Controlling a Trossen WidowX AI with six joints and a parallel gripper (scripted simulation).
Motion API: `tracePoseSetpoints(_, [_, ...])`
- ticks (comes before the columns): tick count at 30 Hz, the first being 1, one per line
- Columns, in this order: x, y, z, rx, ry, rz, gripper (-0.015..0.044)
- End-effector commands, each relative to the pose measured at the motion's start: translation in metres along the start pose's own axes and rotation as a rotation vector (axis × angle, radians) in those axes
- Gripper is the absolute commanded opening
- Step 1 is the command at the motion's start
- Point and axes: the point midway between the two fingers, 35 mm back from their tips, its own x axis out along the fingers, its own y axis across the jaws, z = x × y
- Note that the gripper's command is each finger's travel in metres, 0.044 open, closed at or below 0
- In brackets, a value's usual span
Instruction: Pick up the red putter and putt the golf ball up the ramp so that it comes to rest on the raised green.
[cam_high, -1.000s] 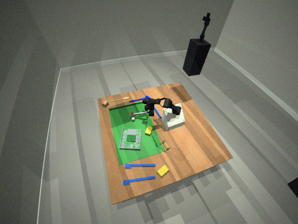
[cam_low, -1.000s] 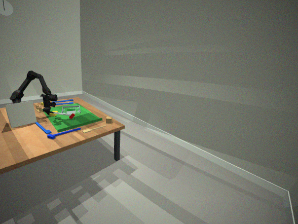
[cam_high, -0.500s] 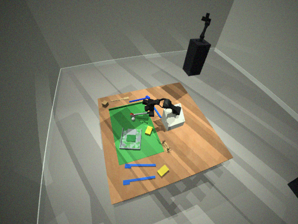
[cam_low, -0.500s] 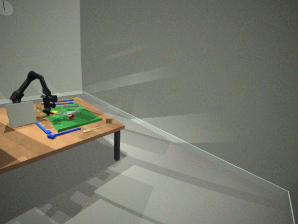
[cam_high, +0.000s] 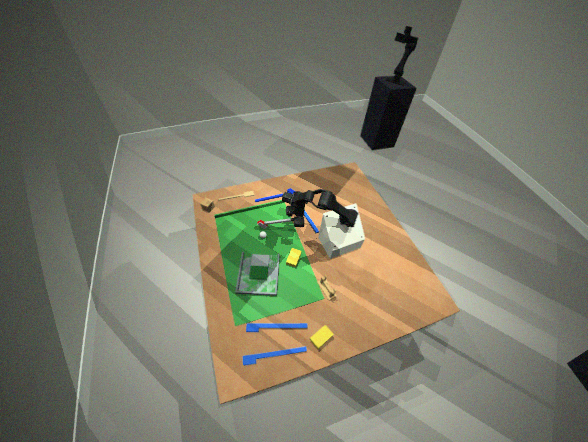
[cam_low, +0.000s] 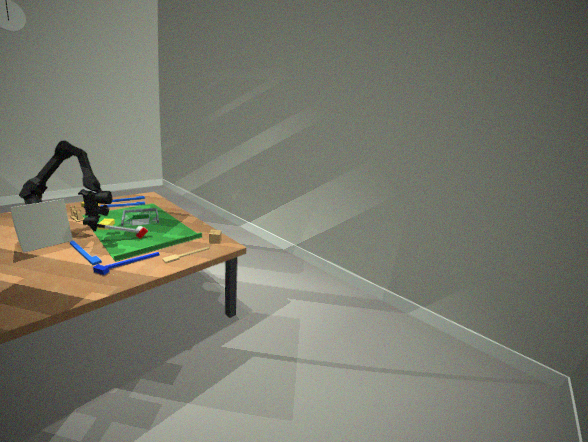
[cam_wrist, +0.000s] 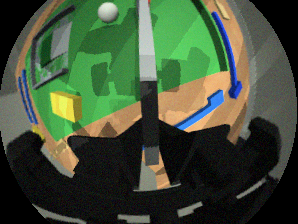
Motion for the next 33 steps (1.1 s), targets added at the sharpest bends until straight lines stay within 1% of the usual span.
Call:
tracePoseSetpoints(1, [-0.001,-0.004,0.003,-0.007,-0.006,-0.005,0.0000])
tracePoseSetpoints(7, [0.000,-0.002,0.001,-0.002,-0.001,-0.001,0.0000])
tracePoseSetpoints(9, [-0.001,0.006,0.003,-0.001,-0.003,-0.004,0.0000])
tracePoseSetpoints(14, [-0.003,0.072,0.011,-0.001,-0.011,-0.012,0.0000])
tracePoseSetpoints(17, [-0.001,0.116,0.006,-0.005,-0.007,-0.003,0.0000])
tracePoseSetpoints(19, [0.000,0.134,0.002,-0.007,-0.003,0.004,0.0000])
tracePoseSetpoints(26, [-0.003,0.136,0.002,-0.007,-0.003,0.004,0.0000])
tracePoseSetpoints(33, [-0.037,0.136,0.004,-0.007,-0.004,0.001,0.0000])
